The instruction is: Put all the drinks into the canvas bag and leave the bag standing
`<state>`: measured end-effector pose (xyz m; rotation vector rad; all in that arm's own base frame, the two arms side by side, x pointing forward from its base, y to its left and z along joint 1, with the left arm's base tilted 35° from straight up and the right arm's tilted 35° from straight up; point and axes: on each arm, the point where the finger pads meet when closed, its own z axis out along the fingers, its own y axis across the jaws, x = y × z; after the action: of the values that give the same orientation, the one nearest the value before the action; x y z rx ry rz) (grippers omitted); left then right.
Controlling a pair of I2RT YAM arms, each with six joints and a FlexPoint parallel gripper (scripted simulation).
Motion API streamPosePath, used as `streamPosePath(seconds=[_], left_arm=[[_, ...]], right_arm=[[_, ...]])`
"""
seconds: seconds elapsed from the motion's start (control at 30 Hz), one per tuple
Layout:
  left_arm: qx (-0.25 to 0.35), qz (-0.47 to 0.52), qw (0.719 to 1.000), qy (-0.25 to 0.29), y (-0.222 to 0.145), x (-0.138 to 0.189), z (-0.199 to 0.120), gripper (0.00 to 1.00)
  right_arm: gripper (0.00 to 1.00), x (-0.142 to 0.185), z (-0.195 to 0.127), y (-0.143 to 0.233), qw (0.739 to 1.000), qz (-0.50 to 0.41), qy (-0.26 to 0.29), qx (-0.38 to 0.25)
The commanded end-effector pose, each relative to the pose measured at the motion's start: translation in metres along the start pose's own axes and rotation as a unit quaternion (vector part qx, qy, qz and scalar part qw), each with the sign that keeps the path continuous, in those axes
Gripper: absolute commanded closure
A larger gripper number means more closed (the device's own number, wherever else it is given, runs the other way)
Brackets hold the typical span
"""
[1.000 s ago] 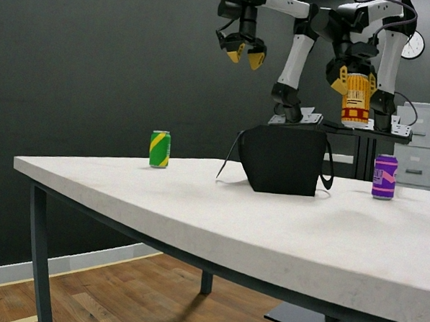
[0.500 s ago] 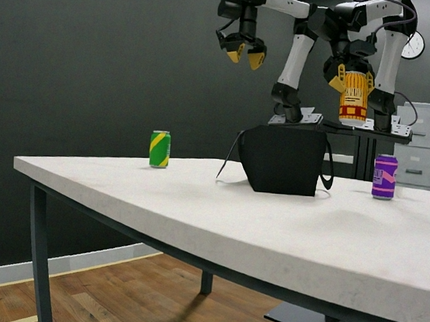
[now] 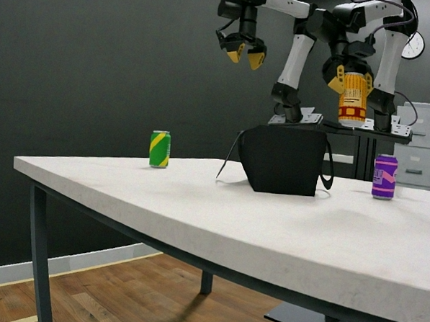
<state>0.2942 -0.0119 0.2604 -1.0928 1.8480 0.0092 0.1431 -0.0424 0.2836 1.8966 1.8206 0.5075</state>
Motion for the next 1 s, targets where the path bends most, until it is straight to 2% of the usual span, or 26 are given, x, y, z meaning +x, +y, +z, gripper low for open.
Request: streamPosePath(seconds=[0.0, 0.17, 0.9, 0.97], left_arm=[[0.003, -0.016, 1.0, -0.018, -0.013, -0.004, -0.01, 0.33], [0.018, -0.017, 1.0, -0.015, -0.027, 0.0, -0.018, 0.33], [0.004, -0.01, 1.0, -0.013, -0.063, 0.041, -0.035, 0.33], [0.015, -0.016, 1.0, -0.01, -0.063, 0.035, -0.037, 0.33]], right_arm=[[0.0, -0.001, -0.008, 0.008, 1.0, -0.005, -0.009, -0.015], [0.0, -0.001, -0.008, 0.008, 1.0, -0.005, -0.009, -0.015], [0.0, -0.001, -0.008, 0.008, 1.0, -0.005, -0.009, -0.015], [0.0, -0.001, -0.008, 0.008, 1.0, -0.005, -0.009, -0.015]])
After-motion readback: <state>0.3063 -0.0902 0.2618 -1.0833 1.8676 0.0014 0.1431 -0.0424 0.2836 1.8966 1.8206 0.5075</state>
